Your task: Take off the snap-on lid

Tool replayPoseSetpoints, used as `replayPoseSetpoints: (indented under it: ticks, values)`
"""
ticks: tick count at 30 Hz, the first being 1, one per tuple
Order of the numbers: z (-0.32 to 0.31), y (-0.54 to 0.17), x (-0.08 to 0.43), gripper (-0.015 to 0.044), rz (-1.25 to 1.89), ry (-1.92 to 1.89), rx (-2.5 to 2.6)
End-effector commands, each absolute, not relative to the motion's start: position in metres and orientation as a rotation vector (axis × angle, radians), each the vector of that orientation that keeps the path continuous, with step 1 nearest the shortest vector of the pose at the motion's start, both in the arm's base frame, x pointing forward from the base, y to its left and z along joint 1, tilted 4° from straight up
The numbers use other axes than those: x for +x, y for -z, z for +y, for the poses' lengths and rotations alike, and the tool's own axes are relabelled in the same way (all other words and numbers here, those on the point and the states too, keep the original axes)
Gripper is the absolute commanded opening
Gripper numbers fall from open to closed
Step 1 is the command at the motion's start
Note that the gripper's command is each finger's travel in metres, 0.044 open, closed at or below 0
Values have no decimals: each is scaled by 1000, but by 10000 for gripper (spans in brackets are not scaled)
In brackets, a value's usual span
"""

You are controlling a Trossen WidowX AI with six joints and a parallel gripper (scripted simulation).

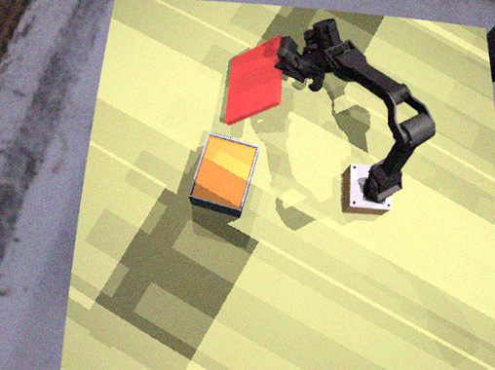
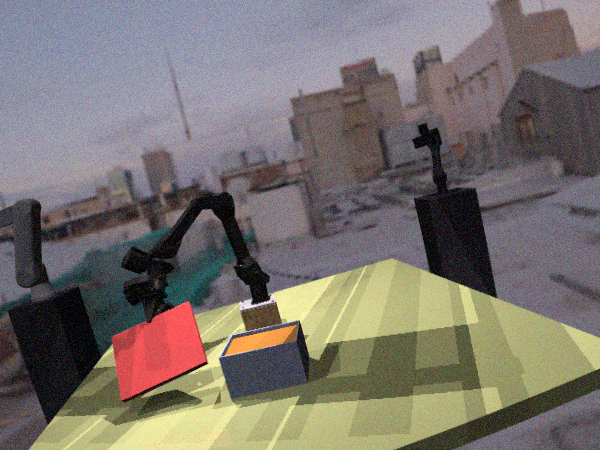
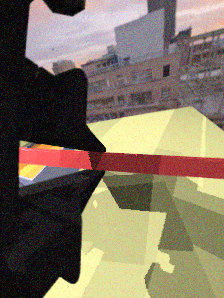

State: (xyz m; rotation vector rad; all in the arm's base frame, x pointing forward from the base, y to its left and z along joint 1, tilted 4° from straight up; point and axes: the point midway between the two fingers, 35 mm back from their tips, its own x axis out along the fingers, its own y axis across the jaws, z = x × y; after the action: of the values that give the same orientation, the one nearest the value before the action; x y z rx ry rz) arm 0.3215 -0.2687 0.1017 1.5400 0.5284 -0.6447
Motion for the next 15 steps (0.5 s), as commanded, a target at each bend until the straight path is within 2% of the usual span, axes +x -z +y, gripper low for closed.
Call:
replayPoseSetpoints:
  ticks: [1, 15]
  values:
    - [-268, -101, 323, 0, 524, 628, 1537]
    - [-268, -90, 323, 0, 525, 628, 1537]
